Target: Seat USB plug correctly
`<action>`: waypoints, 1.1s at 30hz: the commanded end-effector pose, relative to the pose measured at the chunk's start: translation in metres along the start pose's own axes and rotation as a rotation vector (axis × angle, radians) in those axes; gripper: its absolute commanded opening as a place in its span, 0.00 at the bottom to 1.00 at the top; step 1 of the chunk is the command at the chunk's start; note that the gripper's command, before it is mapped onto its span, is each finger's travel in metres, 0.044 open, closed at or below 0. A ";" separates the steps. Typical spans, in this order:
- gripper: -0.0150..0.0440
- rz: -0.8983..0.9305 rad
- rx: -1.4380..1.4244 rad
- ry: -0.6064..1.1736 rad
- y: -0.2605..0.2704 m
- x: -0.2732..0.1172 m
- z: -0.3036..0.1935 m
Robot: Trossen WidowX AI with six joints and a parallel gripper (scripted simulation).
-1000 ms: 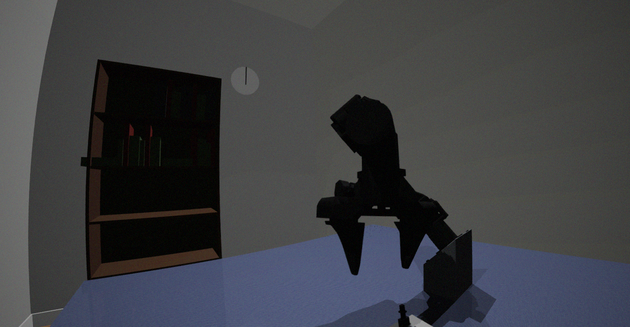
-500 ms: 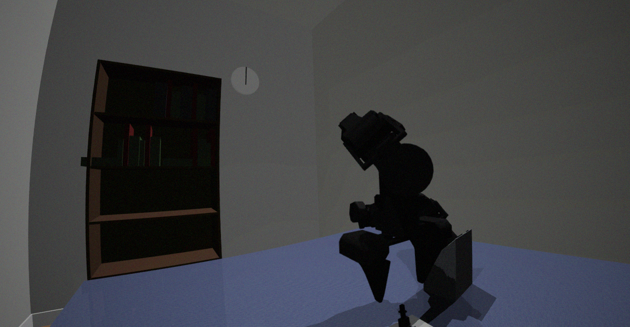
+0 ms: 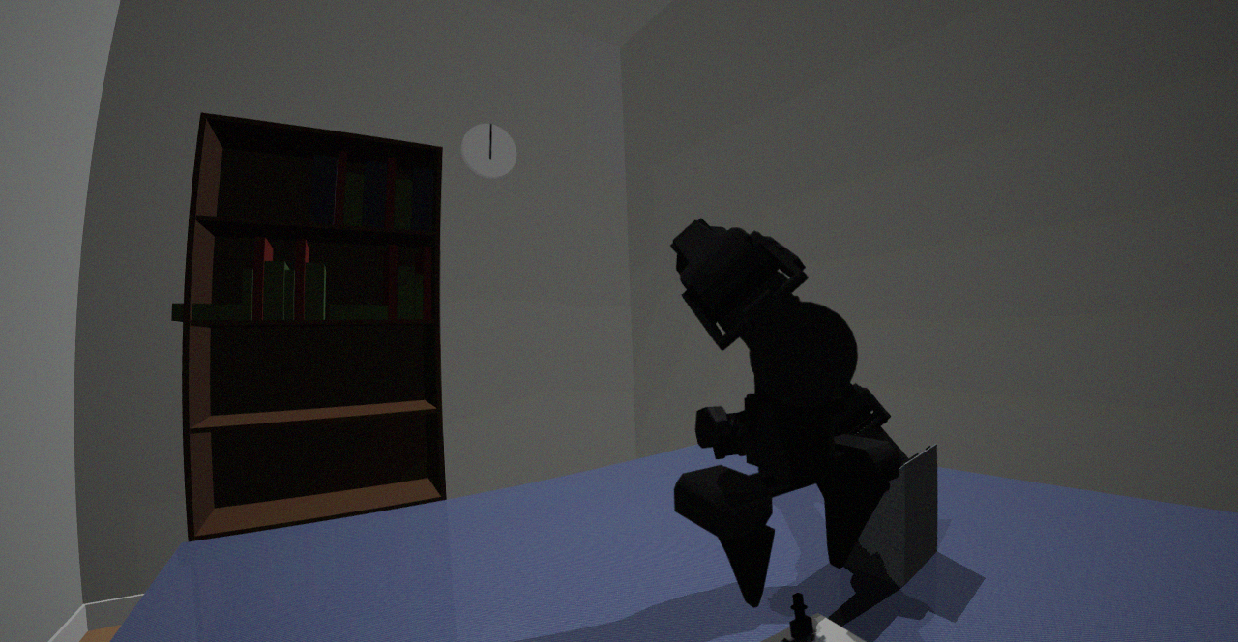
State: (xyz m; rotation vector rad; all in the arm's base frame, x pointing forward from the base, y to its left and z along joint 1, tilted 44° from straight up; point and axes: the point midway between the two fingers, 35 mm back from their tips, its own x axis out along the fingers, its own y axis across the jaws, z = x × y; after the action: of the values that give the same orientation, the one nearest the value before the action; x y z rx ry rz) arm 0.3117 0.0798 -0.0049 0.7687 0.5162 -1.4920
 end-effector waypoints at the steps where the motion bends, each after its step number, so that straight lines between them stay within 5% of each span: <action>1: 1.00 0.000 -0.009 -0.008 -0.001 0.006 0.000; 18: 1.00 0.000 -0.009 -0.008 -0.001 0.017 0.001; 33: 0.33 -0.001 -0.001 -0.002 -0.001 0.015 0.000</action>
State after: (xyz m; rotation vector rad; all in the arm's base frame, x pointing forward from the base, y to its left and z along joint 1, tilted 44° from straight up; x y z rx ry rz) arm 0.3112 0.0692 -0.0158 0.7647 0.5173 -1.4944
